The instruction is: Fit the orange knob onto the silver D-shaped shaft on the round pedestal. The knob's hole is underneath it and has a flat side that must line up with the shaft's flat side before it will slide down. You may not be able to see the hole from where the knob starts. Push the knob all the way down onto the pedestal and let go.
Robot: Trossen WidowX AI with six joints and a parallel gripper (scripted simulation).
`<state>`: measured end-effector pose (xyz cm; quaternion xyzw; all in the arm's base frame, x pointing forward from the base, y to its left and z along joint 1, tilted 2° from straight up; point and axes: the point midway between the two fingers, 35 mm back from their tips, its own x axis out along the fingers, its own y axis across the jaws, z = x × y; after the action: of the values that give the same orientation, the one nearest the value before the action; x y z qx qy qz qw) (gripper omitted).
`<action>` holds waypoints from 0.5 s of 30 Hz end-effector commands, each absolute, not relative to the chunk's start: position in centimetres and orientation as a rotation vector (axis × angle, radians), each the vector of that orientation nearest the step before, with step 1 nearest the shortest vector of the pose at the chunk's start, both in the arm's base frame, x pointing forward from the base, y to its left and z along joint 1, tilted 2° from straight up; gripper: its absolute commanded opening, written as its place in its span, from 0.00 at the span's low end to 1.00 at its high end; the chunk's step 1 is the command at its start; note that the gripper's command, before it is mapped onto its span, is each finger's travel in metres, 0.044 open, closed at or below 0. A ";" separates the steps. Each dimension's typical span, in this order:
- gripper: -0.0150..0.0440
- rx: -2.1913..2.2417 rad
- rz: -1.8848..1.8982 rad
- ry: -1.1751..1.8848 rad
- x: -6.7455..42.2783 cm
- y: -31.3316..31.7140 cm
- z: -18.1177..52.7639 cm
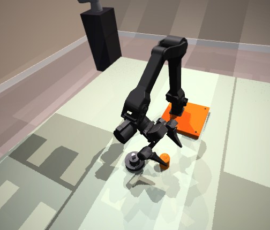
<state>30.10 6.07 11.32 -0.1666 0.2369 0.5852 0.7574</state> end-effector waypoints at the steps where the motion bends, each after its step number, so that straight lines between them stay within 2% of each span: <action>1: 1.00 -0.535 1.263 0.795 30.1 6.7 11.4; 8: 1.00 -0.985 1.003 1.276 29.9 5.4 14.1; 15: 1.00 -1.033 0.962 1.306 29.9 5.2 14.7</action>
<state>29.68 5.81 12.76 -0.3827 0.5232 0.4688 0.6000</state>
